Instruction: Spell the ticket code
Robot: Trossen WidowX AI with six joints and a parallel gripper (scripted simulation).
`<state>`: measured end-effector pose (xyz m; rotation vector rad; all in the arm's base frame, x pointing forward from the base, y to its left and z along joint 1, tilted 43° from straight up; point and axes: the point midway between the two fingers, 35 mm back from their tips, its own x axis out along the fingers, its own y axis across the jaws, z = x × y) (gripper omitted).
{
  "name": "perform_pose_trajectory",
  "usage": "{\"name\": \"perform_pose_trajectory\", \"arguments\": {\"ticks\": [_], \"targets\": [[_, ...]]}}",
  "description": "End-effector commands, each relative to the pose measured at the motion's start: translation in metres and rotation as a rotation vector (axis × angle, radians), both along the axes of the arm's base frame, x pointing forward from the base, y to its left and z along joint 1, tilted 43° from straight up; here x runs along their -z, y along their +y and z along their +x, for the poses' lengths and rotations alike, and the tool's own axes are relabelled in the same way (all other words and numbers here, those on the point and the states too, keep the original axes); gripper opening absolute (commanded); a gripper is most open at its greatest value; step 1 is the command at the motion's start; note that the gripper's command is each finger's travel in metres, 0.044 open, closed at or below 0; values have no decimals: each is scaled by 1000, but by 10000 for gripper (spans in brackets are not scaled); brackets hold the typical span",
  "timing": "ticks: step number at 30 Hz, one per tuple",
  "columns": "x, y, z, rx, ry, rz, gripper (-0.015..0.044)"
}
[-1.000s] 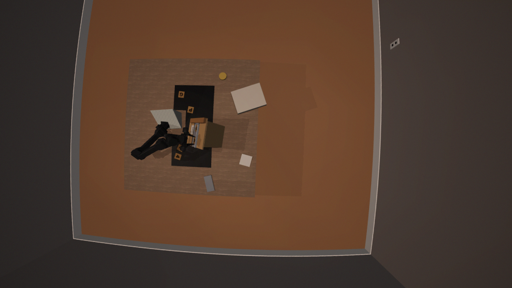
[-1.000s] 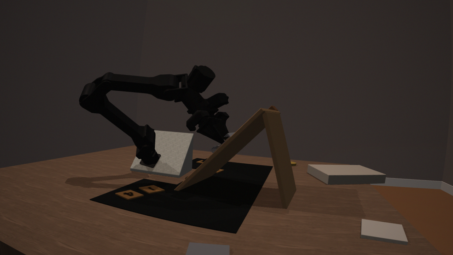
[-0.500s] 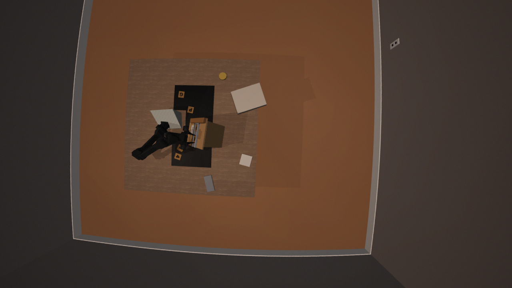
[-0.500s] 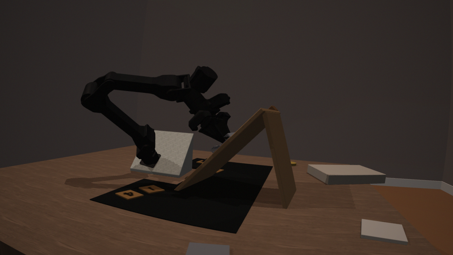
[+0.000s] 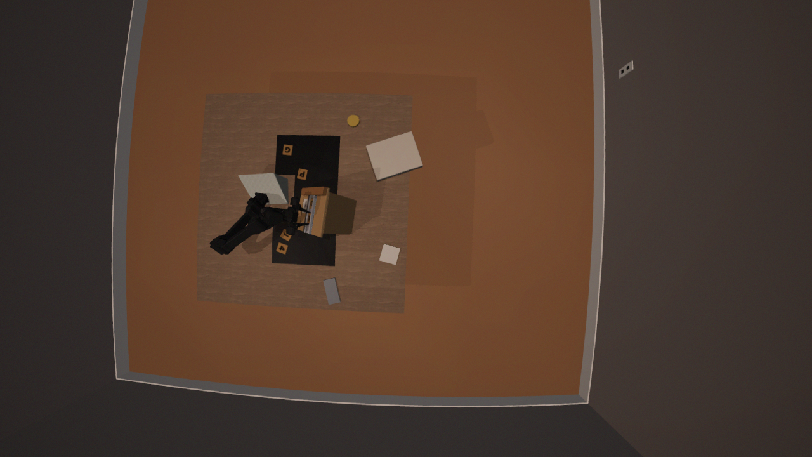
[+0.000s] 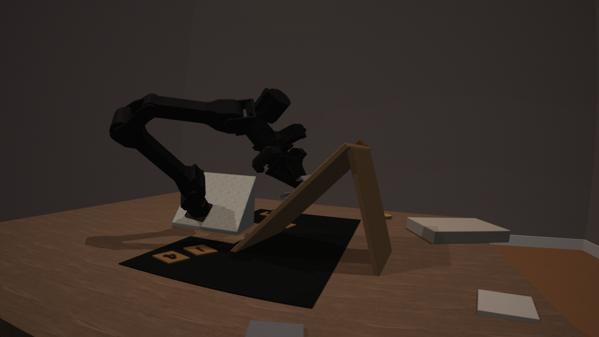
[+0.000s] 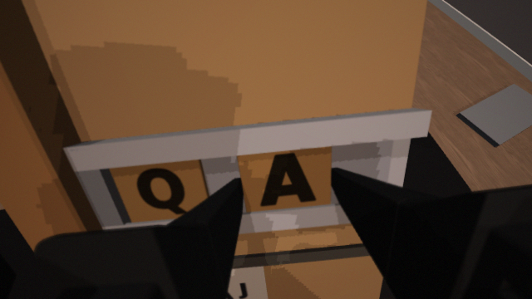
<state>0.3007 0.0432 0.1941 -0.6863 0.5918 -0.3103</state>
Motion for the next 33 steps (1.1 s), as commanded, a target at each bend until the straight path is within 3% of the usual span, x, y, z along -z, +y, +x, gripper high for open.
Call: {"name": "perform_pose_trajectory", "arguments": {"ticks": [1, 18, 29, 33], "targets": [[2, 3, 0, 4, -6, 4, 0], [9, 11, 1, 4, -6, 4, 0], [7, 12, -2, 3, -5, 4, 289], [6, 14, -6, 4, -5, 4, 295]]}}
